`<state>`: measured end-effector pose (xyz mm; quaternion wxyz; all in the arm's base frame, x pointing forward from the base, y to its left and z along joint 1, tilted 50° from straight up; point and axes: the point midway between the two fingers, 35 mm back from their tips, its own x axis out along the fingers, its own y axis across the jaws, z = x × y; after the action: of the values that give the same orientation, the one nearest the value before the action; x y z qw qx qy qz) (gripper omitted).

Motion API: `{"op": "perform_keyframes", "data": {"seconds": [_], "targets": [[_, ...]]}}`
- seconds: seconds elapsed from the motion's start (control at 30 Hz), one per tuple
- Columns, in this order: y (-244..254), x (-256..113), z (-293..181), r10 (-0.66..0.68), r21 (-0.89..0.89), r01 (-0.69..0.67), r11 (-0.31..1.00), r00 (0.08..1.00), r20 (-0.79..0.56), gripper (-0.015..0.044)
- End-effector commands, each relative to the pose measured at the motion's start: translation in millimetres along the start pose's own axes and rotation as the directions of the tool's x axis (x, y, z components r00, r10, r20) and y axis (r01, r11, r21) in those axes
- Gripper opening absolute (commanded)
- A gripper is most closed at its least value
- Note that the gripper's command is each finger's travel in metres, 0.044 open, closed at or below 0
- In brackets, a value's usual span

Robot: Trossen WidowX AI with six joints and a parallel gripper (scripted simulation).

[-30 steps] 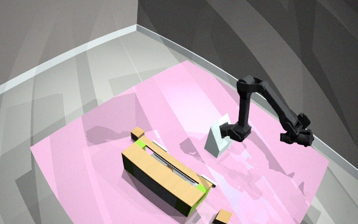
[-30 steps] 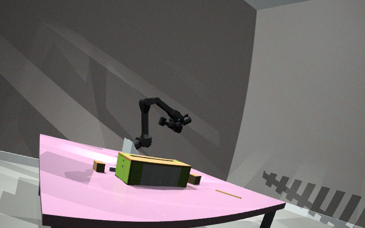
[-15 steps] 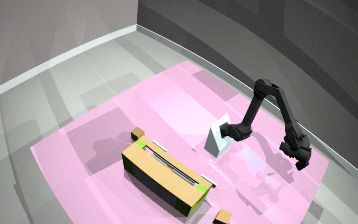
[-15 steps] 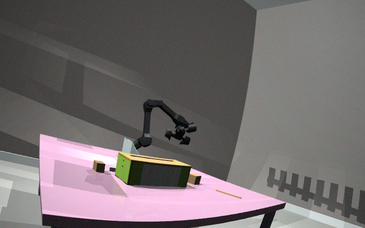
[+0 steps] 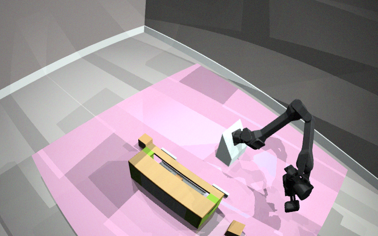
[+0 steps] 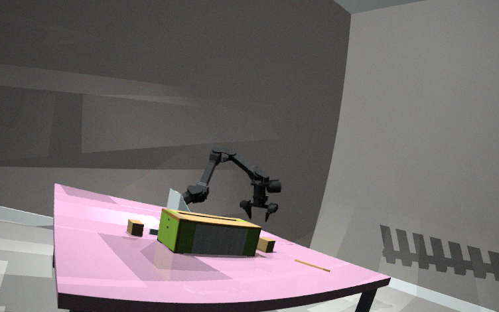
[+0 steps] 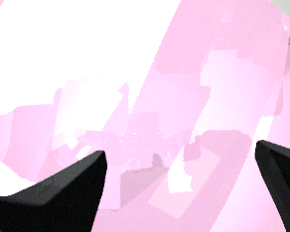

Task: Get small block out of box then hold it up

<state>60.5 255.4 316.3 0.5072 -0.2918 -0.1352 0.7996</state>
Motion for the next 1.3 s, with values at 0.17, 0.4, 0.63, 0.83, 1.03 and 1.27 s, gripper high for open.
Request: {"op": "perform_keyframes", "data": {"seconds": [0.17,0.4,0.63,0.83,1.03,1.27], "targets": [[-62,-50,-123,-0.183,0.151,0.250,0.956,0.916,-0.358,0.0400],[-77,-109,-205,-0.211,0.164,0.361,0.918,0.795,-0.569,0.0400],[-58,-175,-290,-0.110,0.177,0.342,0.923,0.675,-0.730,0.0400],[13,-203,-352,0.129,0.377,0.212,0.902,0.699,-0.703,0.0400],[65,-215,-377,0.255,0.496,0.115,0.861,0.745,-0.616,0.0400],[65,-213,-377,0.255,0.496,0.115,0.861,0.745,-0.616,0.0400]]}}
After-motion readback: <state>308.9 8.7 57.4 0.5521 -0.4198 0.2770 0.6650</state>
